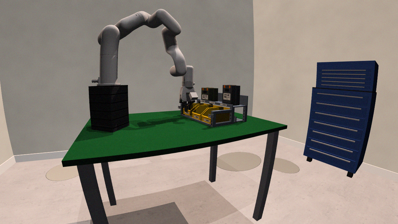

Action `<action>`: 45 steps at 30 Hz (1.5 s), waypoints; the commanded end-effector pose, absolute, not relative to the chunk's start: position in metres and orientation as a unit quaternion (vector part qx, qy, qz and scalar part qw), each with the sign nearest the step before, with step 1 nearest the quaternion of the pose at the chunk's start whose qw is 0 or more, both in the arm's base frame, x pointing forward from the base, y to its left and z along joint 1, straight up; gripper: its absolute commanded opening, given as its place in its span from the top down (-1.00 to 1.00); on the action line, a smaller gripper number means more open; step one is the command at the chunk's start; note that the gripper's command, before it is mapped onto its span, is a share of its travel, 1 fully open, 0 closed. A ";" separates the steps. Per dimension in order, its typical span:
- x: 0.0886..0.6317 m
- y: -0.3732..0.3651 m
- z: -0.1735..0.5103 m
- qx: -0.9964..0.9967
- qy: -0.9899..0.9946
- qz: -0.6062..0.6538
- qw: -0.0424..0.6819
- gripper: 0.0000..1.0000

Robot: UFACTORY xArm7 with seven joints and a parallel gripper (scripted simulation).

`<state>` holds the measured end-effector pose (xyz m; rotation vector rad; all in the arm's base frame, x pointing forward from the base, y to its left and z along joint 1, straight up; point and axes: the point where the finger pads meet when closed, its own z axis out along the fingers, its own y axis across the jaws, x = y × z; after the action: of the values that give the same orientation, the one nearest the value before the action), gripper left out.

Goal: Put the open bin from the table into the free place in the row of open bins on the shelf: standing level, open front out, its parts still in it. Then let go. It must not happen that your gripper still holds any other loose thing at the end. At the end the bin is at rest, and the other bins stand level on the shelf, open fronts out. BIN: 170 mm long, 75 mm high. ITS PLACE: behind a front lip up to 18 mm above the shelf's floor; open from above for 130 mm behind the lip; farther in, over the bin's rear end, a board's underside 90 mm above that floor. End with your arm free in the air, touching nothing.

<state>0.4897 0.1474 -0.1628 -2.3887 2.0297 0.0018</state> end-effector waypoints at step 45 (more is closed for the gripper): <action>0.508 0.151 -0.169 -0.762 0.648 -0.001 0.006 1.00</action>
<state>0.5048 0.1500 -0.1710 -2.3890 2.0298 0.0021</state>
